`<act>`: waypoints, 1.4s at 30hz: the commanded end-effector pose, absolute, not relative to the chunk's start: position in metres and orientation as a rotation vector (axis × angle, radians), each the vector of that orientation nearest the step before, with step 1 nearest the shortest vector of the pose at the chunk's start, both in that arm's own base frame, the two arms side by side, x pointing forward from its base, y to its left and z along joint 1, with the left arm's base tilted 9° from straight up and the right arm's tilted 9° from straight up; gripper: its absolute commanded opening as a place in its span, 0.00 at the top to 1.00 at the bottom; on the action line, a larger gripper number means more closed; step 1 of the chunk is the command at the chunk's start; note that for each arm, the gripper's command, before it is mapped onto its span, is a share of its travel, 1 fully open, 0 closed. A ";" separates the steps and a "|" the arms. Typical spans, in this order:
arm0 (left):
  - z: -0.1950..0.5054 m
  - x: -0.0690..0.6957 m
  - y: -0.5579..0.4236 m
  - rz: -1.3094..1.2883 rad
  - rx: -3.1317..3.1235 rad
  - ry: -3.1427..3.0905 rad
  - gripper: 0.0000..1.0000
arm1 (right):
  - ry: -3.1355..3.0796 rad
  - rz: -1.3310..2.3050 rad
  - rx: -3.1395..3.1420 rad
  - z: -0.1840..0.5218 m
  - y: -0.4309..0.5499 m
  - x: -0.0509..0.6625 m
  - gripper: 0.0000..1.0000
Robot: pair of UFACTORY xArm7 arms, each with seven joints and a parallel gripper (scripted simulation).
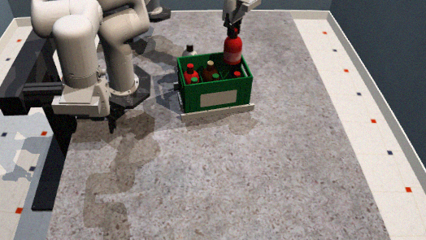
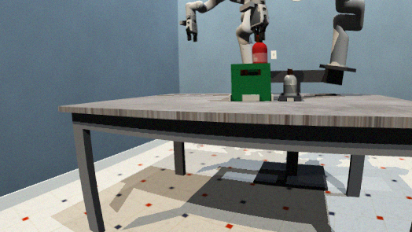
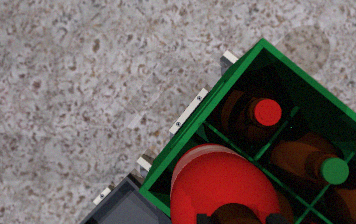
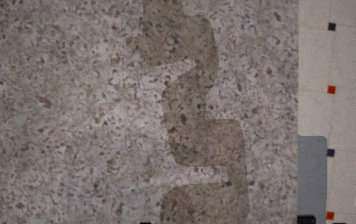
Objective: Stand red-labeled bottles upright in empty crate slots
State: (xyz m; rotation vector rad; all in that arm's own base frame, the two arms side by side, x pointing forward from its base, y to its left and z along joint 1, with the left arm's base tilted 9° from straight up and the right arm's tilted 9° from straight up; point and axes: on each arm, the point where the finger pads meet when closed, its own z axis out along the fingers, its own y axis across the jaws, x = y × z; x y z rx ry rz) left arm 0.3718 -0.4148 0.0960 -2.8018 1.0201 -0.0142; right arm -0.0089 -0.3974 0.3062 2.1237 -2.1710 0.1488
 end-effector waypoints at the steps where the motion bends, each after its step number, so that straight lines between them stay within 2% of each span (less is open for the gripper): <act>1: 0.095 0.372 -0.416 -0.021 -2.804 1.022 1.00 | -2.169 0.154 2.122 0.308 -0.398 -0.009 0.00; 42: 0.087 0.373 -0.415 -0.021 -2.804 1.022 1.00 | -2.169 0.154 2.122 0.308 -0.398 -0.009 0.00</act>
